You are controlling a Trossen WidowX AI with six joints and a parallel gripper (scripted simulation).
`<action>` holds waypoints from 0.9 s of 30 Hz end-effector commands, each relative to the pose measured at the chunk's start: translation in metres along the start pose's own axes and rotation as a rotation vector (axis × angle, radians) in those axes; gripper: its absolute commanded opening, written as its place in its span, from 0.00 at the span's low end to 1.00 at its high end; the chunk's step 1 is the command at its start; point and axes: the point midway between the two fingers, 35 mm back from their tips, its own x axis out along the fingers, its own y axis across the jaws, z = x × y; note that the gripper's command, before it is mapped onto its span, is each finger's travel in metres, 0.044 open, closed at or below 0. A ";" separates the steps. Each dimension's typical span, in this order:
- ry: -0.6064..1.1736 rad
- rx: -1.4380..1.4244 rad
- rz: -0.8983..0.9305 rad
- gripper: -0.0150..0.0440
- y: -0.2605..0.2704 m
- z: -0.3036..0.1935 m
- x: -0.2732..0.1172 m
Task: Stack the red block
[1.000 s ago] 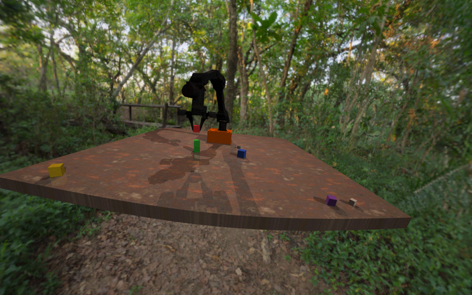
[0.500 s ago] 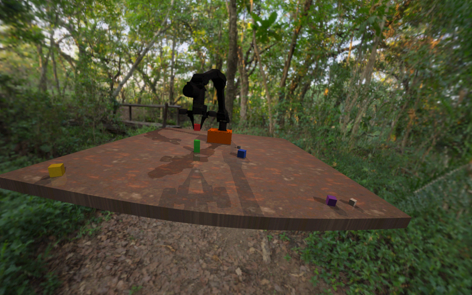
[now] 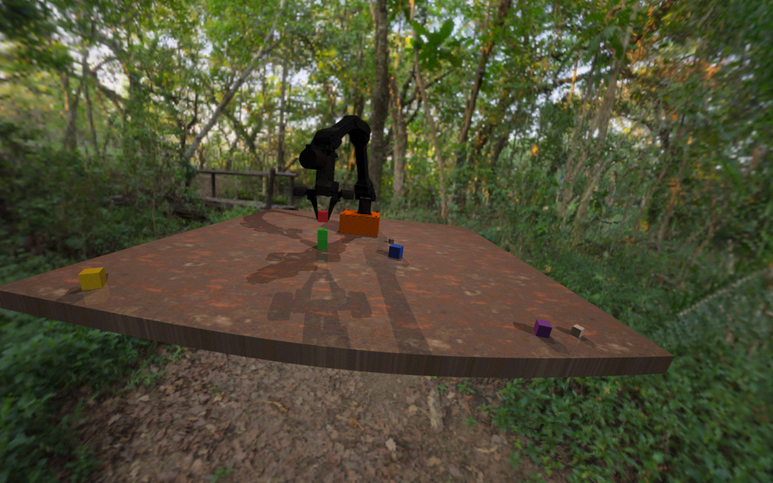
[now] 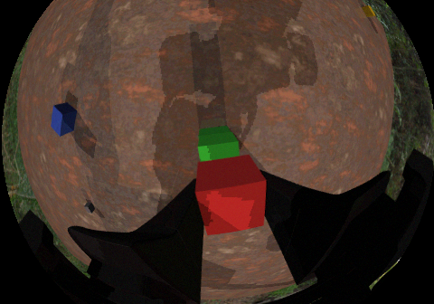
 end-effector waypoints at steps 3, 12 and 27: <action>0.000 -0.001 0.002 0.25 0.001 0.000 0.021; 0.000 -0.001 0.002 0.25 0.001 -0.001 0.027; 0.000 -0.001 0.002 0.25 0.001 -0.001 0.029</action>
